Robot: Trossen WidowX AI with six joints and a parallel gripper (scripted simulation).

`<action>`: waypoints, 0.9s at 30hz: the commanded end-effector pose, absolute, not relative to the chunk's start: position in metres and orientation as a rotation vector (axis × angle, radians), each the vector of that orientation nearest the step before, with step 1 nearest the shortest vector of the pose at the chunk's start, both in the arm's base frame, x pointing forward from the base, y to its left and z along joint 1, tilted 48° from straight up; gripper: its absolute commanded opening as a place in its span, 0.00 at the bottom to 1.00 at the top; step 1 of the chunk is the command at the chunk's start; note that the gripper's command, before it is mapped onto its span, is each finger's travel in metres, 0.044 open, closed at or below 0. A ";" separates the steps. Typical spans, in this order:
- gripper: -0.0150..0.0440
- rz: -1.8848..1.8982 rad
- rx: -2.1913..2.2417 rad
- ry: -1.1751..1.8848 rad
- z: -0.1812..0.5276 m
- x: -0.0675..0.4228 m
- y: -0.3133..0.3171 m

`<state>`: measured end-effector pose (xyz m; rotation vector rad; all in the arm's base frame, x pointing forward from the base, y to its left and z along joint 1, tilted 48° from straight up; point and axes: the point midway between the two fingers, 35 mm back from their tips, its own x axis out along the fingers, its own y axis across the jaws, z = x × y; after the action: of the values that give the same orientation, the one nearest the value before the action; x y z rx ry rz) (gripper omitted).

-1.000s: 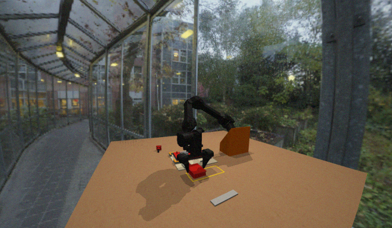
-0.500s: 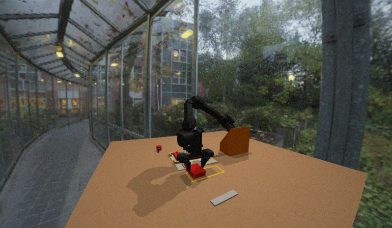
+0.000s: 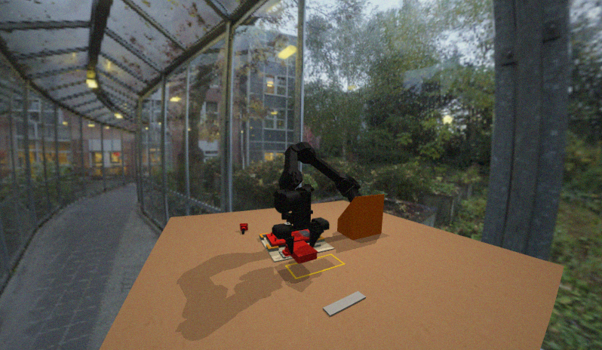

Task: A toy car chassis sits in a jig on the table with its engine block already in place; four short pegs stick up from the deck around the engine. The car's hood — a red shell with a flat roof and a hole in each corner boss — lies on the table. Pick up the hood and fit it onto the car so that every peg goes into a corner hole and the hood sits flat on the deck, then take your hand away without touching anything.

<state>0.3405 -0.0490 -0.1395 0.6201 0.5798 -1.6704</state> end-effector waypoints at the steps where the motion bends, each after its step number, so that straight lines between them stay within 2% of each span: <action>1: 0.25 -1.667 0.635 0.577 -0.128 0.346 -0.037; 15: 0.25 -1.667 0.637 0.578 -0.099 0.352 -0.006; 27: 0.25 -1.575 0.477 0.748 -0.080 0.353 -0.025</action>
<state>0.3523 -0.0189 -0.0877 0.5158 0.7114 -1.6000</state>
